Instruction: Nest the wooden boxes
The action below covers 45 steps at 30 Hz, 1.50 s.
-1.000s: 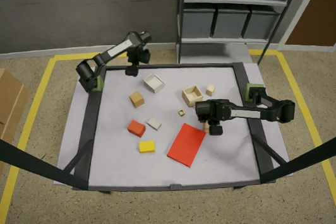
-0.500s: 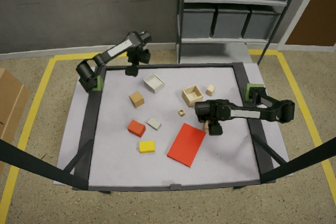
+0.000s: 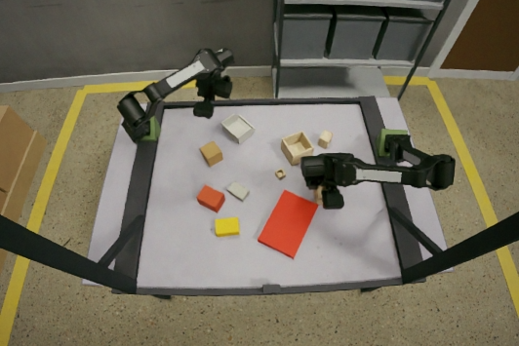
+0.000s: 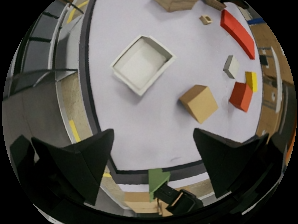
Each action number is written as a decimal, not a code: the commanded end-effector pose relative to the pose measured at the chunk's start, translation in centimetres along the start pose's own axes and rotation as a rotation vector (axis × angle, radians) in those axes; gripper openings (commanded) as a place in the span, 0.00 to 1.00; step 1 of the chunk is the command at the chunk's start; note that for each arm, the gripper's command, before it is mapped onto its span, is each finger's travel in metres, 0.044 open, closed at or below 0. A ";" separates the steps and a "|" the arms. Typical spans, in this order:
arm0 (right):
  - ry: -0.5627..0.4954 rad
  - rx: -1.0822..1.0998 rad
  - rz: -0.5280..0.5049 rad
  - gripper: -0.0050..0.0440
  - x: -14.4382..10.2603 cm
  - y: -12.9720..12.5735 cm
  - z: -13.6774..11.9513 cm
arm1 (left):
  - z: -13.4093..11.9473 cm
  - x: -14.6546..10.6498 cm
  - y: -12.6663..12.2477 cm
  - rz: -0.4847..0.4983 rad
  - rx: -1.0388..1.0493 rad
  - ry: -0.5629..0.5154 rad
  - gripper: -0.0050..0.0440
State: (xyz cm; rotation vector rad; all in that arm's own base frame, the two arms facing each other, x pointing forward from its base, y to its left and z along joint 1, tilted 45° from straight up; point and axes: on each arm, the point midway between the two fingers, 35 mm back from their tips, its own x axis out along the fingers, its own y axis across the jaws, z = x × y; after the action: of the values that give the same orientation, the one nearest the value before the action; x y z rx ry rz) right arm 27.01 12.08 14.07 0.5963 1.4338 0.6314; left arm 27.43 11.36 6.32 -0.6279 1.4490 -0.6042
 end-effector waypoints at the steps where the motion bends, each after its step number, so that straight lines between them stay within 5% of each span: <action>1: -0.012 -0.010 -0.001 0.68 -1.3 0.1 0.5 | 0.2 -0.4 -0.1 0.012 0.010 -0.011 0.92; 7: -0.012 -0.010 0.000 0.68 -4.6 0.1 0.5 | 0.2 -0.4 -0.1 0.012 0.010 -0.011 0.92; 18: -0.023 -0.006 -0.010 0.68 -5.8 -0.5 1.0 | 0.2 -0.4 -0.1 0.012 0.010 -0.011 0.92; 45: -0.035 0.011 -0.032 0.68 -9.2 -10.4 7.2 | 0.2 -0.4 -0.1 0.012 0.010 -0.011 0.92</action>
State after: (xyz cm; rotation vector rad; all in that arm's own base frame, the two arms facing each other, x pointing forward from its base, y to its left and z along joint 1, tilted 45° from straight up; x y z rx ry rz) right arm 33.54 -0.78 13.68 0.6044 1.4230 0.5823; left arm 27.43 11.36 6.32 -0.6279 1.4490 -0.6042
